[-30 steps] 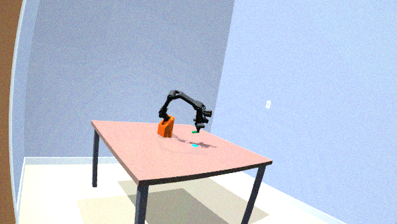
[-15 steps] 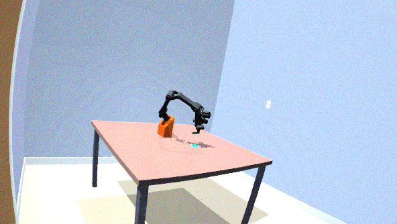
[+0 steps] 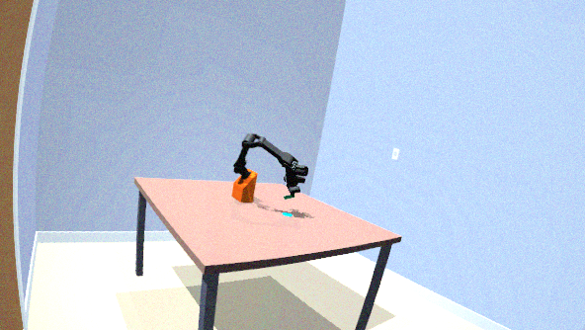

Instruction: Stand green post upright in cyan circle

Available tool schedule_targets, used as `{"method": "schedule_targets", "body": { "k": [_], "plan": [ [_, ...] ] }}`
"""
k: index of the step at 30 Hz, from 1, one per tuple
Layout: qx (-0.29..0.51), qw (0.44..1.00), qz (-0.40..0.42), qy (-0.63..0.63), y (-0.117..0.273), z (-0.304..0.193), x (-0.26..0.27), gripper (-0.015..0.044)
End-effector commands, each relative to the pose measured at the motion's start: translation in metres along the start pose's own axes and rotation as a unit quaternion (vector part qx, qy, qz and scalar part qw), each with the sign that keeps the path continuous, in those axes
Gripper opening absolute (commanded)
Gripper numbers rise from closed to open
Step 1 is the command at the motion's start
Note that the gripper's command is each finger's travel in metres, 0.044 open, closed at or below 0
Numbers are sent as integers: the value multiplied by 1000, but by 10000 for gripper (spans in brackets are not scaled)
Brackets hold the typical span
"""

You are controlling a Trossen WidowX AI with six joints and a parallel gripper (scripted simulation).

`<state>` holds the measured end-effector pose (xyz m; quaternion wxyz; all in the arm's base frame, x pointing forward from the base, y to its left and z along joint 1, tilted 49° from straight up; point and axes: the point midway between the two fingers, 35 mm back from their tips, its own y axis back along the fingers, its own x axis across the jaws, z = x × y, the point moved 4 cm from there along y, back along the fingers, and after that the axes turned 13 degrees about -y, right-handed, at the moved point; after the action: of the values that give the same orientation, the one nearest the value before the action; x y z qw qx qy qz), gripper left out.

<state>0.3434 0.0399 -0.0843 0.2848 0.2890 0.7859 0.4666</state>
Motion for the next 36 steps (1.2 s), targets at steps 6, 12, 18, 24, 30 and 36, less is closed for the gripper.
{"method": "schedule_targets", "body": {
  "k": [6, 12, 18, 24, 30, 36],
  "plan": [
    [-24, 999, 21, 2, -4, -3, -1, 23],
    [-43, 999, 33, 3, -6, -4, -2, 23],
    [-62, 997, 45, 4, -8, -6, -3, 23],
    [-81, 995, 56, 5, -10, -7, -4, 23],
    [-101, 993, 66, 7, -11, -9, -4, 23],
    [-121, 990, 75, 8, -12, -10, -5, 23]
  ]
}}
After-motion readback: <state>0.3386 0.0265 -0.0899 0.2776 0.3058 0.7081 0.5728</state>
